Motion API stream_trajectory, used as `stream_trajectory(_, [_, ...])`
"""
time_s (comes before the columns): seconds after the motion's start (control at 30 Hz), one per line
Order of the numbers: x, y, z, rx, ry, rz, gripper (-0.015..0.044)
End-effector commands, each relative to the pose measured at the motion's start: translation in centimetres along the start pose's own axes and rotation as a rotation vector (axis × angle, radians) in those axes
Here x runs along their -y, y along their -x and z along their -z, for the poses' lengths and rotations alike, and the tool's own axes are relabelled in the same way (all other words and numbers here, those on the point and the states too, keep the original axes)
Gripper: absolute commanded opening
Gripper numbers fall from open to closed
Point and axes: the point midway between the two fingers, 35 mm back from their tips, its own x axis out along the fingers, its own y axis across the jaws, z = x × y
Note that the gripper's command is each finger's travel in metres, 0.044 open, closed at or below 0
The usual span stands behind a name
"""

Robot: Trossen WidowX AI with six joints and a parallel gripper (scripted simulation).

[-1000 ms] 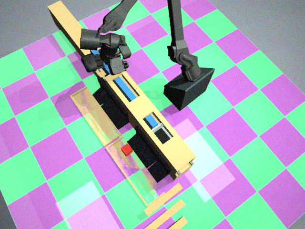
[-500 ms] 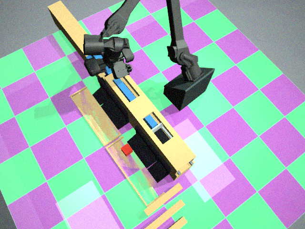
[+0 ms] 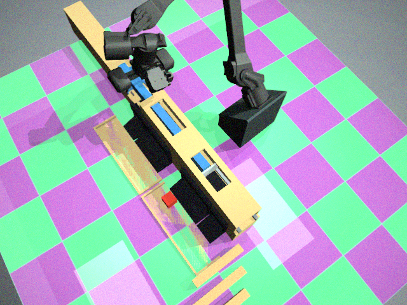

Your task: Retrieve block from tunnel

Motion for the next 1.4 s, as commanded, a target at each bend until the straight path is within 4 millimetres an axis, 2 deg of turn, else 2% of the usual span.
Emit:
stream_trajectory(0.0, [0.1,0.2,1.0,0.004,-0.007,0.017,0.0440])
stream_trajectory(0.87, [-0.5,-3.4,0.4,0.002,-0.007,0.017,0.0440])
stream_trajectory(0.9, [-0.3,-3.0,0.6,0.000,-0.013,0.016,0.0414])
stream_trajectory(1.33, [-0.3,-3.0,0.6,0.000,-0.013,0.016,0.0072])
stream_trajectory(1.37, [-0.3,-3.0,0.6,0.000,-0.013,0.016,0.0066])
